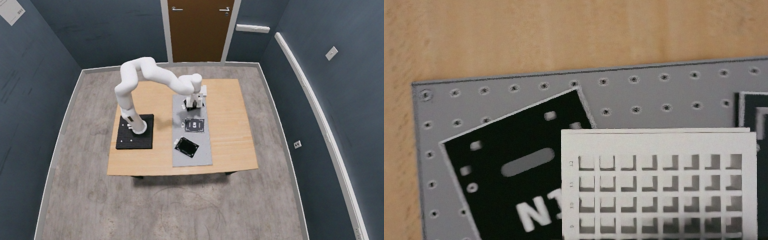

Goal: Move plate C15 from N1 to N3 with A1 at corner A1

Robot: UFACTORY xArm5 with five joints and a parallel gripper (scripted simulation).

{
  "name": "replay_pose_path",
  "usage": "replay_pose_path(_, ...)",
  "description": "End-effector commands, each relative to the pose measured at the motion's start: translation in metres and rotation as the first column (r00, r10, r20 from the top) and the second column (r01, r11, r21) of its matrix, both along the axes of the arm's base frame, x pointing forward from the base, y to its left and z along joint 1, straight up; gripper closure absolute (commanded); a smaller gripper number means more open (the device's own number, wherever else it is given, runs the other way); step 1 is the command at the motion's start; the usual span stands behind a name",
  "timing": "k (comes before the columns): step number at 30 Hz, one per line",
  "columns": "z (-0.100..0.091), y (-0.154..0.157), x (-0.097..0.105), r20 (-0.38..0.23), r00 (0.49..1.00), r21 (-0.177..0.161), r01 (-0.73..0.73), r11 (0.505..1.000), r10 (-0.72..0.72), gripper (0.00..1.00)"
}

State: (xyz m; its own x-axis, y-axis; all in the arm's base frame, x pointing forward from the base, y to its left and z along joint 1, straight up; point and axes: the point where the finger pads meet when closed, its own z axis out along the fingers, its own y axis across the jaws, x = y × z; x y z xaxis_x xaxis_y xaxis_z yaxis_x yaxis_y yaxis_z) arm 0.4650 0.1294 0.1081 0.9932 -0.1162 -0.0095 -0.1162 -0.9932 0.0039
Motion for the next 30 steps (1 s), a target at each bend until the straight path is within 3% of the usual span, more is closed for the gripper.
replay_pose_path(1,0.002,-0.031,-0.001,0.008,0.999,0.002,0.035,0.999,-0.036,1.00)
replay_pose_path(23,0.003,-0.131,-0.008,0.008,0.999,0.000,0.035,0.999,-0.035,1.00)
replay_pose_path(30,0.003,-0.148,-0.009,0.008,0.999,0.000,0.035,0.999,-0.035,1.00)
